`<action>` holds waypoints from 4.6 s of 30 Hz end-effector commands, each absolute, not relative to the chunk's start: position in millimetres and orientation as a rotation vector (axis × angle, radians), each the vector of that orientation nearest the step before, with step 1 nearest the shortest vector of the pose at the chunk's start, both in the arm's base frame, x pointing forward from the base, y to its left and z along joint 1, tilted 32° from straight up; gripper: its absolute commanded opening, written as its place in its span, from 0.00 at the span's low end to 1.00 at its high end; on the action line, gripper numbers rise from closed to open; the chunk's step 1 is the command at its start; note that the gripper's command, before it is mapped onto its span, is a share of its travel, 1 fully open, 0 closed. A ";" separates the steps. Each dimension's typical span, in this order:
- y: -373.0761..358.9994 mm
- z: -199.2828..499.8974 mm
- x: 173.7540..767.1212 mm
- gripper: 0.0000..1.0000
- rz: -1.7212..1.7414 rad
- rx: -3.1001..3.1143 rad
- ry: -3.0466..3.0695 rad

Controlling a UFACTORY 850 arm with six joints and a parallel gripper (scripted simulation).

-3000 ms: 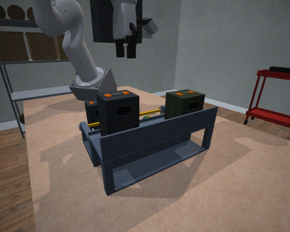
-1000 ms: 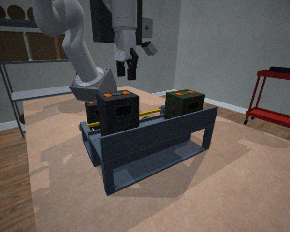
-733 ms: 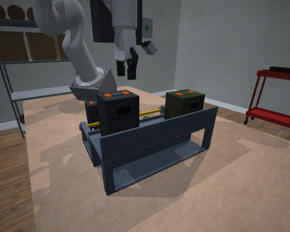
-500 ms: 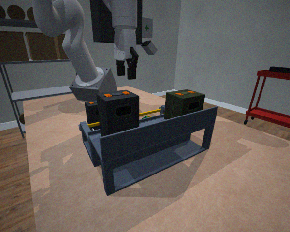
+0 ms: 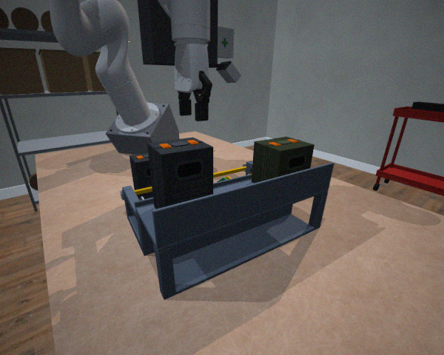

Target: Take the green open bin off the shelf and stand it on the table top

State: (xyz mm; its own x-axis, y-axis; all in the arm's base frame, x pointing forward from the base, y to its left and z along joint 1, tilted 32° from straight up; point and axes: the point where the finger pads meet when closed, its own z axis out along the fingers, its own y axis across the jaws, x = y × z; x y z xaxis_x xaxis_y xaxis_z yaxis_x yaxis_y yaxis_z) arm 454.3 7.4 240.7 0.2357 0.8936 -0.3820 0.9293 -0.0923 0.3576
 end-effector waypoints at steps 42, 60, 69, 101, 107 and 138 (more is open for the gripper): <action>-35.2 158.1 482.6 1.00 -0.087 1.989 1.663; -31.0 166.3 479.7 1.00 -0.088 1.989 1.663; -29.1 169.9 478.6 1.00 -0.088 1.989 1.663; -27.3 173.4 477.4 1.00 -0.088 1.989 1.663; -27.0 174.0 477.2 1.00 -0.087 1.989 1.663; -27.0 174.0 477.2 0.47 -0.087 1.989 1.663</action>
State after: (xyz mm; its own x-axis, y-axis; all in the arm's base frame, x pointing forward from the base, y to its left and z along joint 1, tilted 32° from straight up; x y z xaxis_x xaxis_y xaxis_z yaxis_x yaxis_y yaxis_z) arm 476.7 -27.2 173.5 0.2358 0.8936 -0.3819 0.9293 -0.0923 0.3576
